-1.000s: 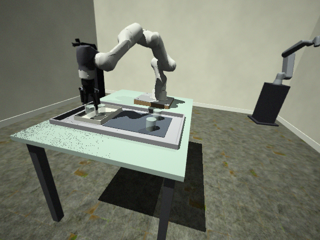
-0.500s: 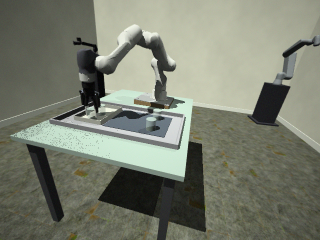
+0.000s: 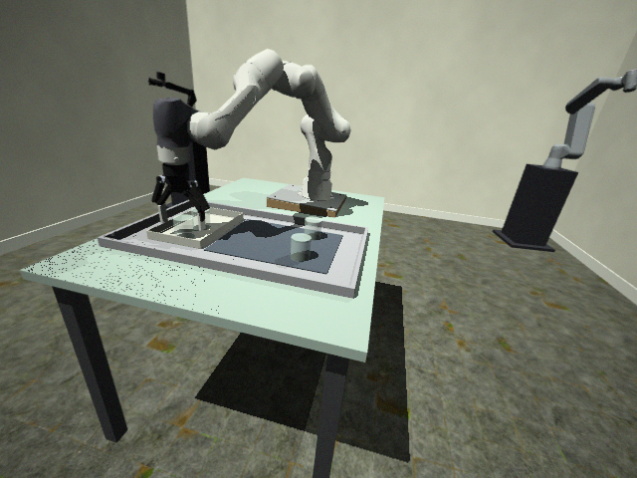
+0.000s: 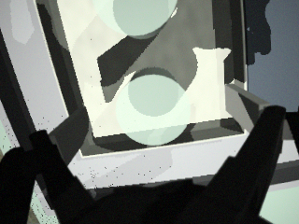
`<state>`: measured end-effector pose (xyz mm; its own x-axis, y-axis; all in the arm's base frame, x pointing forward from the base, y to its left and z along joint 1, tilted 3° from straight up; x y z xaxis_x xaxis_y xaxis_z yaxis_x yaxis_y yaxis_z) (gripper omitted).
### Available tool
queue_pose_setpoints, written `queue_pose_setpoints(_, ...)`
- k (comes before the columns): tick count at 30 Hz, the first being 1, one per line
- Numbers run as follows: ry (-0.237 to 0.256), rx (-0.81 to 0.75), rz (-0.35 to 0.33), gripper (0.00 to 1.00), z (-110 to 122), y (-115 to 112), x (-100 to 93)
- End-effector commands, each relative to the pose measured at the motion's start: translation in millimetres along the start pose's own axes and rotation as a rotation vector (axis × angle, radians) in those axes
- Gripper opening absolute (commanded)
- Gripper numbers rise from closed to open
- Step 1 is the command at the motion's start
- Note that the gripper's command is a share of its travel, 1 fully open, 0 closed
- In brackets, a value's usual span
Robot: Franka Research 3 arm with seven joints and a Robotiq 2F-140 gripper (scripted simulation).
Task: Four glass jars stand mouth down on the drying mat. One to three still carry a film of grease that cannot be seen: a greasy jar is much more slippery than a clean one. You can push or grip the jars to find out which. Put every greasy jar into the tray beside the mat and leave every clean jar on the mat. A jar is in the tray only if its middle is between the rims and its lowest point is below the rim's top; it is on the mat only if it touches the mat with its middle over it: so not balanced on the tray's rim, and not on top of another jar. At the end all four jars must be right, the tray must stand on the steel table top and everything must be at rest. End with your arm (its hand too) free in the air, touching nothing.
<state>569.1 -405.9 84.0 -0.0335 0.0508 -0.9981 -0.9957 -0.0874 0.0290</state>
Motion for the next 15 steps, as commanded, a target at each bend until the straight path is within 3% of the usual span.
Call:
queue_pose_setpoints(1, 0.000, -0.001, -0.005, 1.00, -1, 0, -0.4)
queue_pose_setpoints(9, 0.000, -0.001, -0.005, 1.00, -1, 0, -0.4)
queue_pose_setpoints(15, 0.000, -0.001, -0.005, 1.00, -1, 0, -15.9)
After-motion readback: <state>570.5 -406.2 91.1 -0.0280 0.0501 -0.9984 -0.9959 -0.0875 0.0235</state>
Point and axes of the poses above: the point where the finger pads meet when closed, its own x axis out along the fingers, its own z axis across the jaws, y = z × x, the point moved 10 cm from there along -x, back along the fingers, and after that the axes turned 13 degrees about -x, right-handed, at the moved point
